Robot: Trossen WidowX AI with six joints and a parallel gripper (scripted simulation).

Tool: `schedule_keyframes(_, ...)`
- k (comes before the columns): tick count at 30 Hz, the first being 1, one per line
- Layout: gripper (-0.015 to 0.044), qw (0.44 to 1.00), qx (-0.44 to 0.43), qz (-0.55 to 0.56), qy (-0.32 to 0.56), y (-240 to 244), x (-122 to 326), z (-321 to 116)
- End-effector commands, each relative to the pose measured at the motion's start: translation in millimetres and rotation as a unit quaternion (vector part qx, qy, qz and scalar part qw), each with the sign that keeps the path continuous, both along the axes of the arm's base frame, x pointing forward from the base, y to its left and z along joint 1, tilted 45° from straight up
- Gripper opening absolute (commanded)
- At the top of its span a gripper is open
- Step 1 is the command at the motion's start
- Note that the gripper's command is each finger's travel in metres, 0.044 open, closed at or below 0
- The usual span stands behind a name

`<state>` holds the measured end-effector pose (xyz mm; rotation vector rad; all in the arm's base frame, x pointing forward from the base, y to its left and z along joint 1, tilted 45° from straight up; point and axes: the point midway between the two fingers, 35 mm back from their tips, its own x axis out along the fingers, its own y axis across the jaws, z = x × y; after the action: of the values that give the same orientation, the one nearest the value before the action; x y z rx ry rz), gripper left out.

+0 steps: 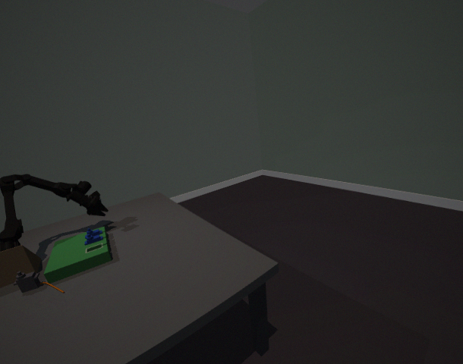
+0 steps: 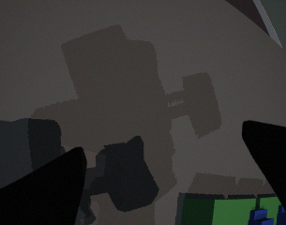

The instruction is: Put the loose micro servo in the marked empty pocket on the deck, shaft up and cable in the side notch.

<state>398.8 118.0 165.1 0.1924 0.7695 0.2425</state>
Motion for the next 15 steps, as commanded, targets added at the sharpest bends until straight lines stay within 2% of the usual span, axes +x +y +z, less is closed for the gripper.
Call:
schedule_keyframes(1,0.0440,0.997,-0.043,-0.019,0.061,-51,-2,-44)
schedule_keyframes(8,0.0440,0.983,-0.094,-0.033,0.157,-134,-22,-104)
schedule_keyframes(15,0.0440,0.961,-0.104,-0.032,0.252,-203,-68,-154)
